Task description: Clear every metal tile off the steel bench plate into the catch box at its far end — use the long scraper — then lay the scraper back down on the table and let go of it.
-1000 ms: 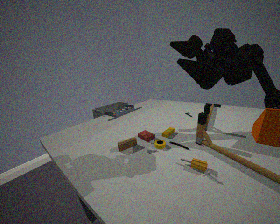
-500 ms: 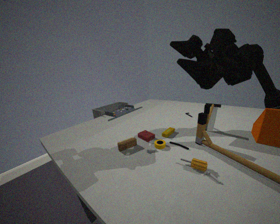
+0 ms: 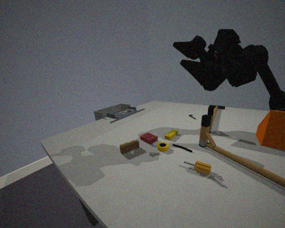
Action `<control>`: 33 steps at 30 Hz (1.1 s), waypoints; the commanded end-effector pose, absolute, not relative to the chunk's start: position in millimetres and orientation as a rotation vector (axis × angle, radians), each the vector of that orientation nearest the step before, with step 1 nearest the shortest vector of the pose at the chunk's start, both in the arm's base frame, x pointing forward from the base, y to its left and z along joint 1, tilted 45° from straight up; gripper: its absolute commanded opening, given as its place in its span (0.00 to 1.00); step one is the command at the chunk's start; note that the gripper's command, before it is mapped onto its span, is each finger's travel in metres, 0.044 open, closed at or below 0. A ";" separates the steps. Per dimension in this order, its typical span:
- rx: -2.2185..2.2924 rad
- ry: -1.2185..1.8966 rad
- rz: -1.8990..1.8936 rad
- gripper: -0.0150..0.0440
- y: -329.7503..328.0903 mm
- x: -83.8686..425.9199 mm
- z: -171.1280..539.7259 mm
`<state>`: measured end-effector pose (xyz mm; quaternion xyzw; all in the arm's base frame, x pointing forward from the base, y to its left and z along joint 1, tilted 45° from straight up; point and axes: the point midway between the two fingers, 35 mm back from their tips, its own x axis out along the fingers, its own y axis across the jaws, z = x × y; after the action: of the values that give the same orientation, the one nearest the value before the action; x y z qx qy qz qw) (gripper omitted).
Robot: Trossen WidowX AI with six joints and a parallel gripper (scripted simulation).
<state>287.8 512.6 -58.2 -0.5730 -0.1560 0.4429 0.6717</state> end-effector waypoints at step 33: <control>-1.235 -0.023 1.014 0.33 494.5 303.4 -80.3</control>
<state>298.3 496.3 -83.7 -0.5617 -0.0353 0.4597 0.6870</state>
